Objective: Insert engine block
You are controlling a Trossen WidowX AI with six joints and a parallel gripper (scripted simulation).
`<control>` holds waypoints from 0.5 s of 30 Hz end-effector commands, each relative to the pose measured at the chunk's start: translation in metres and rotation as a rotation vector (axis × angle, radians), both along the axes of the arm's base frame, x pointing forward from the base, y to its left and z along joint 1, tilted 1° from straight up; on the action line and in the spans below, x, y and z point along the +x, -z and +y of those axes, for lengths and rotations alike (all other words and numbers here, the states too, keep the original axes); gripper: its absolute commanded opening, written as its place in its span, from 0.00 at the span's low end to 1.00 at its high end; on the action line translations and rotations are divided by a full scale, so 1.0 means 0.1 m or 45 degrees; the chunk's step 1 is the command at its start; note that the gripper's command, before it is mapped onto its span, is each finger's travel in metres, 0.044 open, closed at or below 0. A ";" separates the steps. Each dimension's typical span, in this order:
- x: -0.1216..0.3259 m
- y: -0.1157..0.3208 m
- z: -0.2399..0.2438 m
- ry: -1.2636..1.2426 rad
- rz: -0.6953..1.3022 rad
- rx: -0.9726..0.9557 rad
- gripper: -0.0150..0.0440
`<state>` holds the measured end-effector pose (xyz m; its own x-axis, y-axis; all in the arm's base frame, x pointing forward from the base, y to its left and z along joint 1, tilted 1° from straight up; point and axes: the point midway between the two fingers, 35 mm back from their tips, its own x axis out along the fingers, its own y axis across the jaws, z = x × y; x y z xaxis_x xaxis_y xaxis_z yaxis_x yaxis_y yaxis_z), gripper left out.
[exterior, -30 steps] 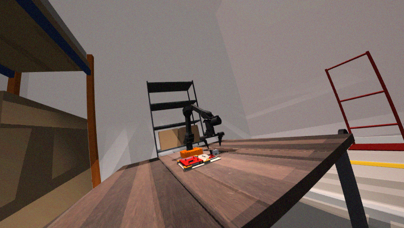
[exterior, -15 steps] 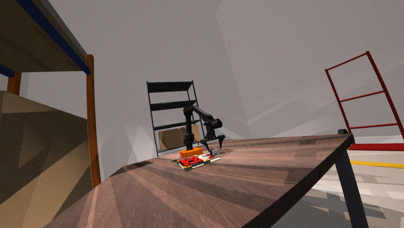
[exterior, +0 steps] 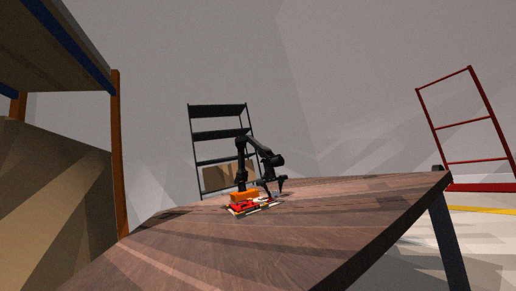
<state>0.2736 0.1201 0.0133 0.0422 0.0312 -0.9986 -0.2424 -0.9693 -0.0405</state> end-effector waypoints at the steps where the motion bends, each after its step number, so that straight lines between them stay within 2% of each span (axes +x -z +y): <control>1: -0.01 0.03 0.01 -0.002 0.012 0.003 0.64; 2: -0.01 0.03 0.01 -0.002 0.012 0.003 0.60; 8: -0.01 0.03 0.01 -0.002 0.012 0.003 0.53; 14: 0.00 -0.07 0.01 -0.002 0.012 0.003 0.26; 15: 0.01 -0.10 0.01 -0.002 0.011 0.003 0.25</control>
